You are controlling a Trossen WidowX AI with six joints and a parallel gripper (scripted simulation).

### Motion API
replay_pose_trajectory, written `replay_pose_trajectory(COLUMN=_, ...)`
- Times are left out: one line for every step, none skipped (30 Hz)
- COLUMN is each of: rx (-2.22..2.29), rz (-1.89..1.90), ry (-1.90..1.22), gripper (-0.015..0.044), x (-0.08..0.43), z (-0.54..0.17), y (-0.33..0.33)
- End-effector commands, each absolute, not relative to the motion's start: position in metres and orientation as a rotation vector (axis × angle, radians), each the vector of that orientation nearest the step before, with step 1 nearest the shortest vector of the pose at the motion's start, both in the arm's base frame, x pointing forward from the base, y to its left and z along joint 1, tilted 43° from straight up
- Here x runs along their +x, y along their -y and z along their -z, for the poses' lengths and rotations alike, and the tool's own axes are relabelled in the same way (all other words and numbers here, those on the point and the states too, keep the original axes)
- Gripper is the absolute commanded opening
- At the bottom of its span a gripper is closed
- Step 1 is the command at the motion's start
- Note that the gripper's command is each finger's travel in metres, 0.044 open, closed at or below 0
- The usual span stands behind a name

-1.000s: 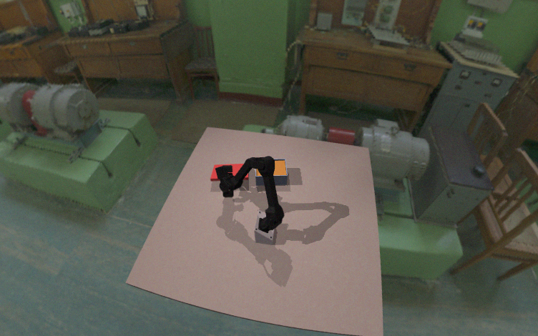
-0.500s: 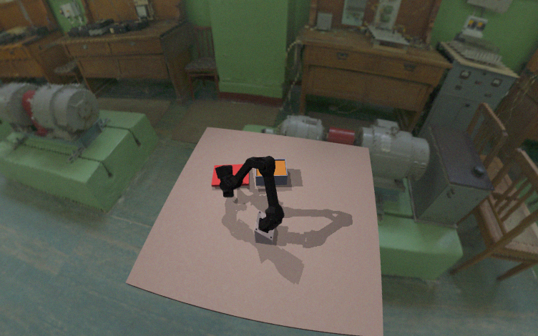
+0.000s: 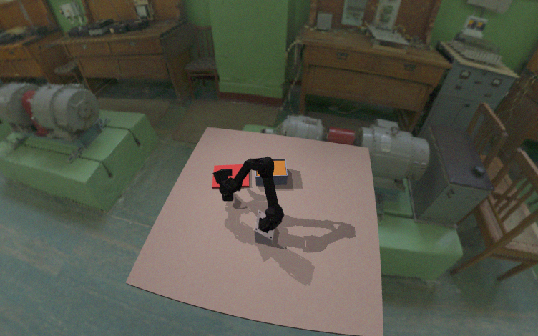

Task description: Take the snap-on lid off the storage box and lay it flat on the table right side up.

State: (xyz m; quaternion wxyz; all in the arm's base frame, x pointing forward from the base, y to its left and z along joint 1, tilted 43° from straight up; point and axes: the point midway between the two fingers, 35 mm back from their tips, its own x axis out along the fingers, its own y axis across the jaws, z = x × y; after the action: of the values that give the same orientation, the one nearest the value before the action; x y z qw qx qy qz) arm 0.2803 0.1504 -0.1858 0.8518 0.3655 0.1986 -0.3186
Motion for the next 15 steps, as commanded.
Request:
replay_pose_trajectory(rx=0.77, rz=0.671, ry=-0.413, gripper=0.044, x=0.271, z=0.184, y=-0.149)
replay_pose_trajectory(rx=0.77, rz=0.671, ry=-0.413, gripper=0.044, x=0.269, z=0.184, y=-0.149)
replay_pose_trajectory(rx=0.77, rz=0.671, ry=-0.413, gripper=0.044, x=0.267, z=0.183, y=-0.149)
replay_pose_trajectory(rx=0.77, rz=0.671, ry=-0.413, gripper=0.044, x=0.265, z=0.183, y=-0.149)
replay_pose_trajectory(rx=0.77, rz=0.672, ry=-0.413, gripper=0.044, x=0.263, z=0.183, y=-0.149)
replay_pose_trajectory(rx=0.77, rz=0.672, ry=-0.414, gripper=0.044, x=0.261, z=0.183, y=-0.149)
replay_pose_trajectory(rx=0.77, rz=0.672, ry=-0.414, gripper=0.044, x=0.259, z=0.183, y=-0.149)
replay_pose_trajectory(rx=0.77, rz=0.672, ry=-0.414, gripper=0.044, x=0.257, z=0.182, y=-0.149)
replay_pose_trajectory(rx=0.77, rz=0.672, ry=-0.414, gripper=0.044, x=0.254, z=0.182, y=-0.149)
replay_pose_trajectory(rx=0.77, rz=0.672, ry=-0.414, gripper=0.044, x=0.252, z=0.182, y=-0.149)
replay_pose_trajectory(rx=0.77, rz=0.672, ry=-0.414, gripper=0.044, x=0.25, z=0.182, y=-0.149)
replay_pose_trajectory(rx=0.77, rz=0.672, ry=-0.415, gripper=0.044, x=0.248, z=0.182, y=-0.149)
replay_pose_trajectory(rx=0.77, rz=0.672, ry=-0.415, gripper=0.044, x=0.246, z=0.181, y=-0.149)
replay_pose_trajectory(rx=0.77, rz=0.672, ry=-0.415, gripper=0.044, x=0.244, z=0.181, y=-0.149)
replay_pose_trajectory(rx=0.77, rz=0.672, ry=-0.415, gripper=0.044, x=0.242, z=0.181, y=-0.149)
